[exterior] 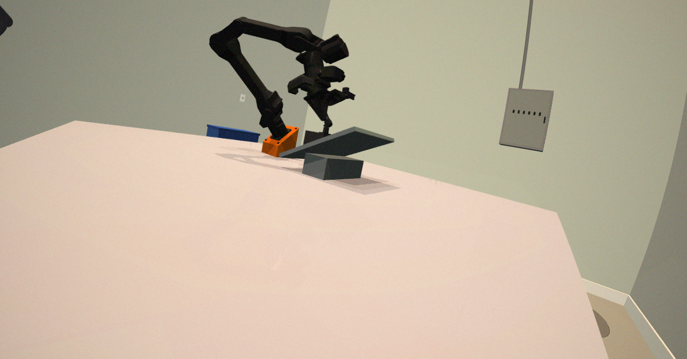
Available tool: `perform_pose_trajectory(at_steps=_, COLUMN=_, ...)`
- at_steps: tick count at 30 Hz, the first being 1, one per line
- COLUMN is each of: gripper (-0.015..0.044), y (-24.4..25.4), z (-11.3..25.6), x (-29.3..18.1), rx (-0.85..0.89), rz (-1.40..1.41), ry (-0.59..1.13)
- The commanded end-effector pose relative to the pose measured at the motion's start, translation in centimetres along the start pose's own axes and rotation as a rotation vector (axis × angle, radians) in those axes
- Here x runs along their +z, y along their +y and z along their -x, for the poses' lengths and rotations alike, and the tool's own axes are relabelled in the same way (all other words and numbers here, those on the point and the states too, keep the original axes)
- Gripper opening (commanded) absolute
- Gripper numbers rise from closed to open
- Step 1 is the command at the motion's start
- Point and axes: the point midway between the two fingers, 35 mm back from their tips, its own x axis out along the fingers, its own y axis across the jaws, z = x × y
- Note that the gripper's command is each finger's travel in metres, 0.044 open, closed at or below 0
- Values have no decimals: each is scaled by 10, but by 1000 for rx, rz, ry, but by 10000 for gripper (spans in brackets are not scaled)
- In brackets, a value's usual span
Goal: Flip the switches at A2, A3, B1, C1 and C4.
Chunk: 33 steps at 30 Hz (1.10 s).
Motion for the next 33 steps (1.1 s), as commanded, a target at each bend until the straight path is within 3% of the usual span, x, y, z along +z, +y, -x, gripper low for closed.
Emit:
perform_pose_trajectory(at_steps=1, gripper=0, y=-6, z=-1, x=-5, rx=-5, rz=19, ry=7)
perform_pose_trajectory(at_steps=6, gripper=0, y=-6, z=-34, x=-6, rx=-5, rz=18, ry=-19)
perform_pose_trajectory(at_steps=33, gripper=0, y=-7, z=-60, x=-7, rx=-7, rz=18, ry=-21)
